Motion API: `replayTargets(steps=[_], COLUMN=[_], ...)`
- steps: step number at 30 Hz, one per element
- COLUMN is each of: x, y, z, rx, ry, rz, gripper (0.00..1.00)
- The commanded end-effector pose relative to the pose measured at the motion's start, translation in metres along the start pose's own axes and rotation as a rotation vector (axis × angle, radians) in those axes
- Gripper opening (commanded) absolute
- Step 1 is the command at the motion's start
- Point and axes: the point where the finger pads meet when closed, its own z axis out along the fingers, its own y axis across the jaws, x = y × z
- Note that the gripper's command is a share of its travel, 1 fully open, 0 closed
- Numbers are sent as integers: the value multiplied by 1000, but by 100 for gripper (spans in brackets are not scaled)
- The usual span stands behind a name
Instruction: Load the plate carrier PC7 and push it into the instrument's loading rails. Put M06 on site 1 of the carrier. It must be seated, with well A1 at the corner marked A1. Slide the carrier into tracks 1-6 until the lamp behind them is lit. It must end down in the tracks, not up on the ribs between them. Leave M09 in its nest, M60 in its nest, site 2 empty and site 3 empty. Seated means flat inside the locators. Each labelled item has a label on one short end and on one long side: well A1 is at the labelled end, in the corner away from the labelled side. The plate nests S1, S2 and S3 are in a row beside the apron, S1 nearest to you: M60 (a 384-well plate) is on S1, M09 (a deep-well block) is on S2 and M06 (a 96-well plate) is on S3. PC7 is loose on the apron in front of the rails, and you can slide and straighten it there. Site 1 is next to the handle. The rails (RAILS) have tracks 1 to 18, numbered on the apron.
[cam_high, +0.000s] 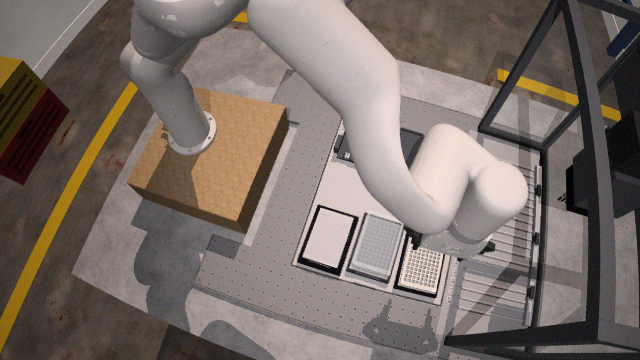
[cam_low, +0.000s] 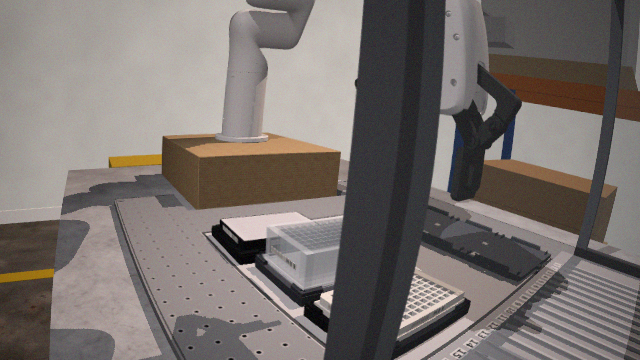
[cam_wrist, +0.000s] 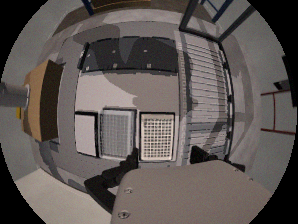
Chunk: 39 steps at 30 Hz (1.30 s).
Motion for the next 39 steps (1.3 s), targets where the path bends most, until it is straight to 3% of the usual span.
replayTargets(steps=[1,39], x=[0,-1], y=[1,1], z=[-2,55], rx=[-4,-4], ry=[-1,-1], rz=[0,0], gripper=[100,100])
